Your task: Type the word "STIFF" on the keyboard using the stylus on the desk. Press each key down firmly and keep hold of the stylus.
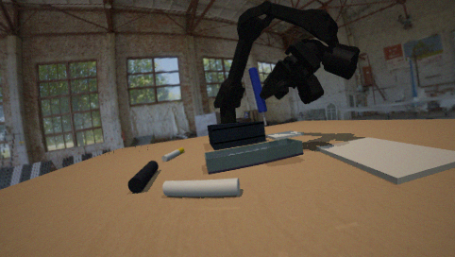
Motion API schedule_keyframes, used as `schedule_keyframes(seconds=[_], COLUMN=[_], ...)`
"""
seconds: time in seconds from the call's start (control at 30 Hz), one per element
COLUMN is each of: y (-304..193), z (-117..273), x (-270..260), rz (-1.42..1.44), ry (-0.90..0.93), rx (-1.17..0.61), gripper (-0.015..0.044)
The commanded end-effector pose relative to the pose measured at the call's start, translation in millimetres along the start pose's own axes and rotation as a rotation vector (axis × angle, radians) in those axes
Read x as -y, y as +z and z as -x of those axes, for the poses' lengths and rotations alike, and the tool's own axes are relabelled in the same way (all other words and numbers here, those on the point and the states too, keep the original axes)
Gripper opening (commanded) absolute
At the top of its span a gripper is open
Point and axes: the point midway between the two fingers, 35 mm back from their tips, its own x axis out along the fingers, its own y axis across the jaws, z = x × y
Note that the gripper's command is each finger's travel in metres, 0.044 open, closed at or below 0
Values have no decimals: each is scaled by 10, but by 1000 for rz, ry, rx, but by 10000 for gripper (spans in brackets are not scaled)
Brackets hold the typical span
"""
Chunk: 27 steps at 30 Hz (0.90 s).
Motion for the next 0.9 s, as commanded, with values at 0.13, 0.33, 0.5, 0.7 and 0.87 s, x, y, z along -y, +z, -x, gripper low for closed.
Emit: schedule_keyframes(seconds=[0.13, 0.33, 0.5, 0.7, 0.87], y=[-43, 19, 227, 237, 237], z=[-43, -83, -222, -229, -229], x=[60, 46, -11, -15, -15], rz=[185, 185, 186, 186, 186], ry=[6, 6, 6, 6, 6], rx=[-37, -37, -37, -37, -37], gripper=[0, 0, 0, 0, 0])
